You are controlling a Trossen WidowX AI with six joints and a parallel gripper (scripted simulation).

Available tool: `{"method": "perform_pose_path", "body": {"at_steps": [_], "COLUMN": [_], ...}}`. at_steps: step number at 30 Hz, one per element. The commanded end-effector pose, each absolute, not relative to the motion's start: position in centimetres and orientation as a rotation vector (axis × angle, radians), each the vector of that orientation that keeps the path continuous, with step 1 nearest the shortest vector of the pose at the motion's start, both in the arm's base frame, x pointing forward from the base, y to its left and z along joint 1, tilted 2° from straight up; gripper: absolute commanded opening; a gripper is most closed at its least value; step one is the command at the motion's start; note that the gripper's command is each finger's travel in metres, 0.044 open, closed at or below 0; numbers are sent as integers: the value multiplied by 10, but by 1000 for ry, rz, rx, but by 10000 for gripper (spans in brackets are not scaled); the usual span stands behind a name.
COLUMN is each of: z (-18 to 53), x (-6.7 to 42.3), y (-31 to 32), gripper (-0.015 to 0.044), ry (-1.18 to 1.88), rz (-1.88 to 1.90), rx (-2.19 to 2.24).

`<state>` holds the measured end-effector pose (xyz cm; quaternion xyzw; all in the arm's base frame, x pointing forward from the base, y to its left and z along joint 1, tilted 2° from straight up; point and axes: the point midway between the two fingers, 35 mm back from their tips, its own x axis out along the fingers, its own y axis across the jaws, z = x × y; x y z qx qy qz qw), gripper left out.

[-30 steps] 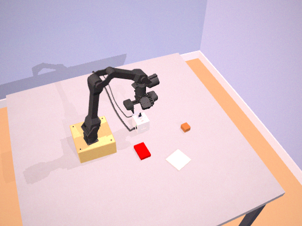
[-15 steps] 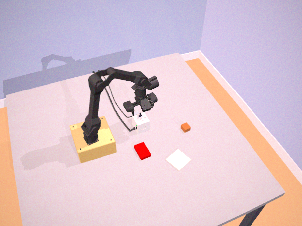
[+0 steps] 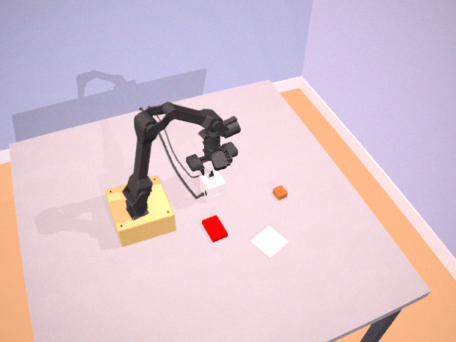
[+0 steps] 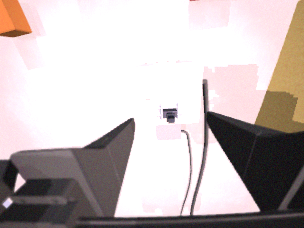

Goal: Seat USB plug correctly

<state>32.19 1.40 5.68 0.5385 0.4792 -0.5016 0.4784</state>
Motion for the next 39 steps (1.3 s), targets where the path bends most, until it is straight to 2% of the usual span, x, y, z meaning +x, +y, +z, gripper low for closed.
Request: {"method": "perform_pose_path", "body": {"at_steps": [1,10,17,39], "z": [57,57,57,62], "x": [322,322,322,322], "y": [14,14,14,14], "gripper": [282,46,0,0], "ry": [1169,1169,1169,1170], "rz": [-1224,-1224,-1224,-1225], "rx": [1315,1315,1315,1315]}}
